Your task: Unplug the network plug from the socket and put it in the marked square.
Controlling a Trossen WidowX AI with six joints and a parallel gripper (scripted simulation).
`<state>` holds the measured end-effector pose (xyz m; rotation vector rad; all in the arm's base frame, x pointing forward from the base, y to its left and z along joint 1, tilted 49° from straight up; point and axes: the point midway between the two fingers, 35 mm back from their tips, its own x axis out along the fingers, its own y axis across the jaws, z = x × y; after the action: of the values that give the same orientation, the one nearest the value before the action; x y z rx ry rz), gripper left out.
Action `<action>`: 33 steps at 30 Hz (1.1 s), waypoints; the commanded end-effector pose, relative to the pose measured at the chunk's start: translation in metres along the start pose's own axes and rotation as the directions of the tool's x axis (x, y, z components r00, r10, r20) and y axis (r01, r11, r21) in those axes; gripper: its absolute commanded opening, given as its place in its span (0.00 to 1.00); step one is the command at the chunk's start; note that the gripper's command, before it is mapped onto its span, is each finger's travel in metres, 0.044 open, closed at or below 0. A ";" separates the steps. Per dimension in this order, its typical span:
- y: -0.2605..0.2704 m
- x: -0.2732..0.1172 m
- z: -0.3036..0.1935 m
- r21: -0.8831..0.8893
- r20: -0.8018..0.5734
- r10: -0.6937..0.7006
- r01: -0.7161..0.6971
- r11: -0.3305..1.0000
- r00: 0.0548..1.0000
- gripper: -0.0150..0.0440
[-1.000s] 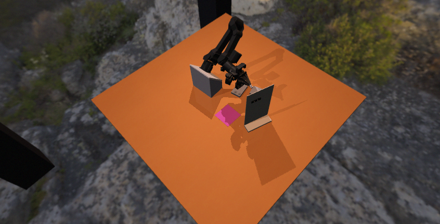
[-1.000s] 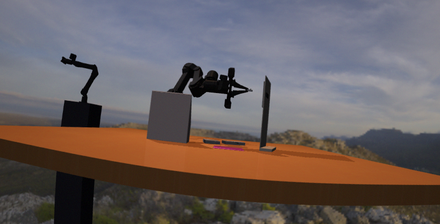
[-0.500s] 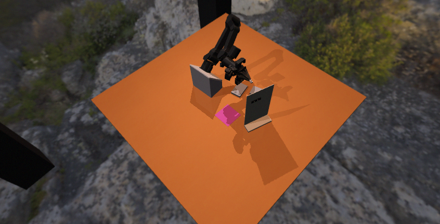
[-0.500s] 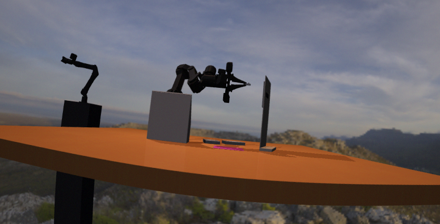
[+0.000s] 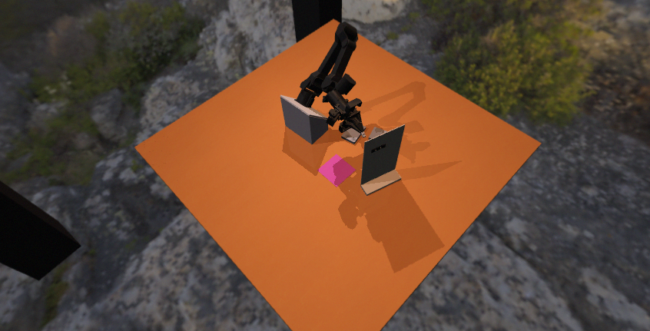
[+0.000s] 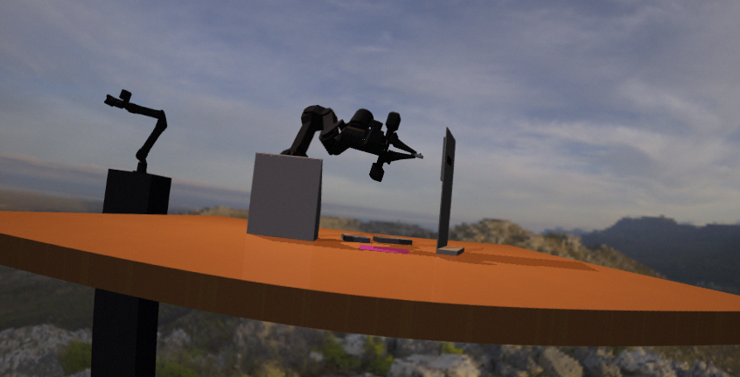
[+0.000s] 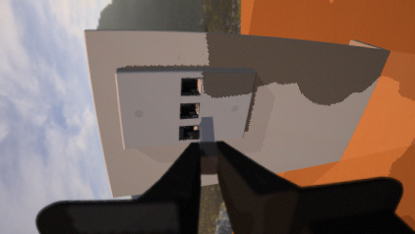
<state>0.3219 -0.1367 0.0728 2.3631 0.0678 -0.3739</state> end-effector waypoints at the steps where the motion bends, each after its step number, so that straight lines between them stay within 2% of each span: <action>1: -0.015 0.007 0.014 -0.009 0.029 -0.085 0.086 0.996 0.996 0.25; 16: -0.081 0.016 0.053 0.044 0.085 -0.393 0.391 0.919 0.915 0.25; 33: -0.149 0.003 0.078 0.137 0.042 -0.669 0.659 0.739 0.742 0.25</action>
<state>0.2875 -0.0865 -0.0724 2.3563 0.8224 -0.8257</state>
